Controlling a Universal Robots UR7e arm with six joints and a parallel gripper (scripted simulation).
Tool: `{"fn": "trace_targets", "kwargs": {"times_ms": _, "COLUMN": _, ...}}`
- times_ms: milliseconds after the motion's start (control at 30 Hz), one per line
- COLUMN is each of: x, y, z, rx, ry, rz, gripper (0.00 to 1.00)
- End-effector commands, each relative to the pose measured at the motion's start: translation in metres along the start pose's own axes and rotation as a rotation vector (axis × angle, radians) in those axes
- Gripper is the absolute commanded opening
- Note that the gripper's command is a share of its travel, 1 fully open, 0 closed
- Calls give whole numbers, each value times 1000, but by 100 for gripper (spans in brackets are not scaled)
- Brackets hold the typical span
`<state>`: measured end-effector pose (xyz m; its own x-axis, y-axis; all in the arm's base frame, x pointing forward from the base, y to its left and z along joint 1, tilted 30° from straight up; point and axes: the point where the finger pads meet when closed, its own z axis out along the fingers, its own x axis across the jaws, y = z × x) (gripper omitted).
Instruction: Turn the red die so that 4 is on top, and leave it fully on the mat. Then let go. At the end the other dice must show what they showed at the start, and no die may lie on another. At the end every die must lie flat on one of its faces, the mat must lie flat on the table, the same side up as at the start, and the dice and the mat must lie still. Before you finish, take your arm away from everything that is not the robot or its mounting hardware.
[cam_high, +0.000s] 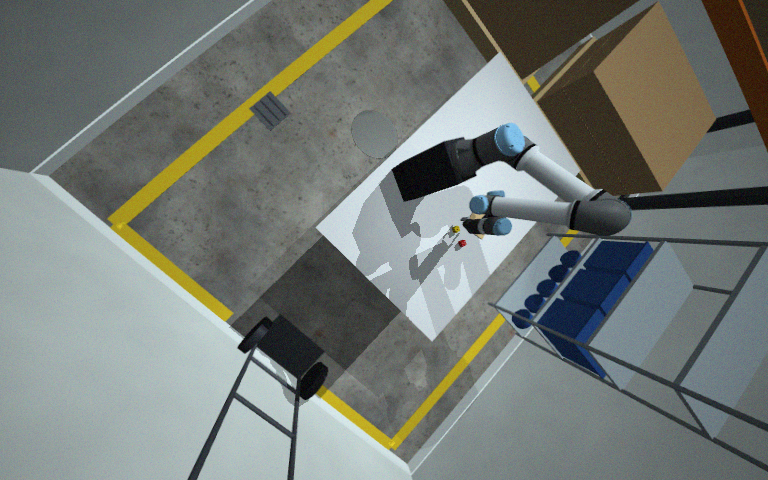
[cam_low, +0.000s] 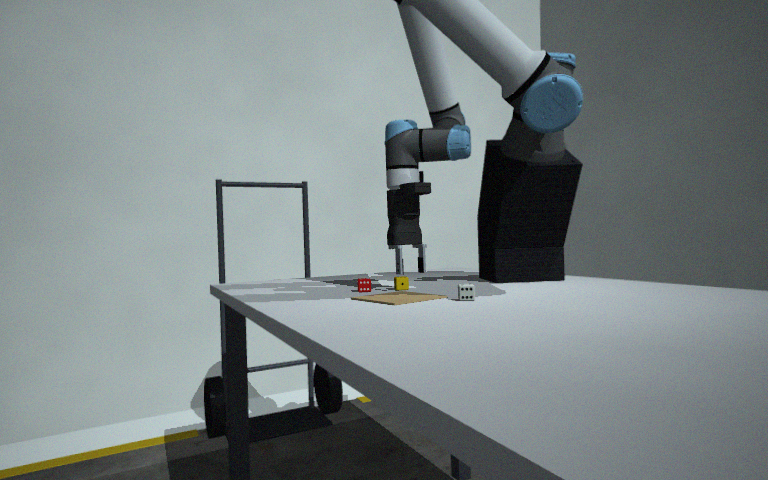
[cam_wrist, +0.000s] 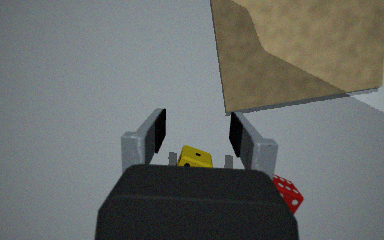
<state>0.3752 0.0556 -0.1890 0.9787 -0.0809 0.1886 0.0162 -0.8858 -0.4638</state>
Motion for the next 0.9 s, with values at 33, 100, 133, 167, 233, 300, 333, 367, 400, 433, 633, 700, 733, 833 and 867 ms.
{"fn": "trace_targets", "kwargs": {"times_ms": 33, "x": 0, "y": -23, "z": 0, "rx": -2, "ry": 1, "rz": 0, "gripper": 100}}
{"fn": "trace_targets", "kwargs": {"times_ms": 100, "x": 0, "y": -34, "z": 0, "rx": -2, "ry": 1, "rz": 0, "gripper": 100}}
{"fn": "trace_targets", "kwargs": {"times_ms": 133, "x": -1, "y": -40, "z": 0, "rx": -2, "ry": 1, "rz": 0, "gripper": 100}}
{"fn": "trace_targets", "kwargs": {"times_ms": 167, "x": -1, "y": -45, "z": 0, "rx": -2, "ry": 1, "rz": 0, "gripper": 100}}
{"fn": "trace_targets", "kwargs": {"times_ms": 233, "x": -1, "y": -57, "z": 0, "rx": -2, "ry": 1, "rz": 0, "gripper": 100}}
{"fn": "trace_targets", "kwargs": {"times_ms": 300, "x": -2, "y": -68, "z": 0, "rx": -2, "ry": 1, "rz": 0, "gripper": 100}}
{"fn": "trace_targets", "kwargs": {"times_ms": 333, "x": -2, "y": -74, "z": 0, "rx": -2, "ry": 1, "rz": 0, "gripper": 100}}
{"fn": "trace_targets", "kwargs": {"times_ms": 367, "x": -2, "y": -80, "z": 0, "rx": -2, "ry": 1, "rz": 0, "gripper": 100}}
{"fn": "trace_targets", "kwargs": {"times_ms": 400, "x": -2, "y": -85, "z": 0, "rx": -2, "ry": 1, "rz": 0, "gripper": 100}}
{"fn": "trace_targets", "kwargs": {"times_ms": 433, "x": -2, "y": -85, "z": 0, "rx": -2, "ry": 1, "rz": 0, "gripper": 100}}
{"fn": "trace_targets", "kwargs": {"times_ms": 633, "x": -3, "y": -112, "z": 0, "rx": -2, "ry": 1, "rz": 0, "gripper": 100}}
{"fn": "trace_targets", "kwargs": {"times_ms": 700, "x": -4, "y": -122, "z": 0, "rx": -2, "ry": 1, "rz": 0, "gripper": 100}}
{"fn": "trace_targets", "kwargs": {"times_ms": 733, "x": -4, "y": -127, "z": 0, "rx": -2, "ry": 1, "rz": 0, "gripper": 100}}
{"fn": "trace_targets", "kwargs": {"times_ms": 833, "x": -4, "y": -141, "z": 0, "rx": -2, "ry": 1, "rz": 0, "gripper": 100}}
{"fn": "trace_targets", "kwargs": {"times_ms": 867, "x": -4, "y": -145, "z": 0, "rx": -2, "ry": 1, "rz": 0, "gripper": 100}}
